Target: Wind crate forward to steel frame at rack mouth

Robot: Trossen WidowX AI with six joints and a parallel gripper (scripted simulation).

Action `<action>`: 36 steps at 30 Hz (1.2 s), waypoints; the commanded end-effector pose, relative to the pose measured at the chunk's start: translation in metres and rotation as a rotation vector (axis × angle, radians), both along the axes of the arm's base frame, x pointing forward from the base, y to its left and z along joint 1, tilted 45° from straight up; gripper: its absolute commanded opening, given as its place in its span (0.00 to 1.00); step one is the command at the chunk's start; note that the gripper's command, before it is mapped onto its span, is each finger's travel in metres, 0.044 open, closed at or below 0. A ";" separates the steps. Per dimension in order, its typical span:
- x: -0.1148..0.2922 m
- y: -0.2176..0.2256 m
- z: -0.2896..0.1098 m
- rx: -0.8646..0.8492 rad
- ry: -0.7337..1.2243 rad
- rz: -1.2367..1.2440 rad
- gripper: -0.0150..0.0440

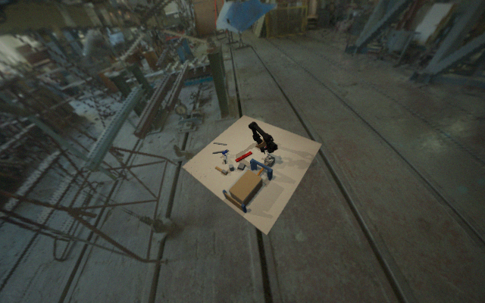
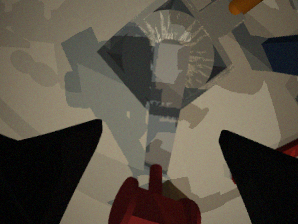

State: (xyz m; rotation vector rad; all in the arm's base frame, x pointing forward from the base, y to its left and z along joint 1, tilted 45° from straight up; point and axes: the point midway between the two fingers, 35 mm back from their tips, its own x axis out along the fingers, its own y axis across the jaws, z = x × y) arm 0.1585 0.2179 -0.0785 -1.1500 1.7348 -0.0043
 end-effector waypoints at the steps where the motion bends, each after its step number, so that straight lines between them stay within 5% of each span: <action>1: 0.001 -0.007 -0.007 0.001 -0.001 0.003 1.00; 17: 0.000 -0.023 -0.023 0.000 -0.001 0.003 1.00; 30: 0.000 -0.019 -0.020 0.004 -0.003 0.000 0.42; 36: 0.000 -0.019 -0.020 0.004 -0.003 0.000 0.35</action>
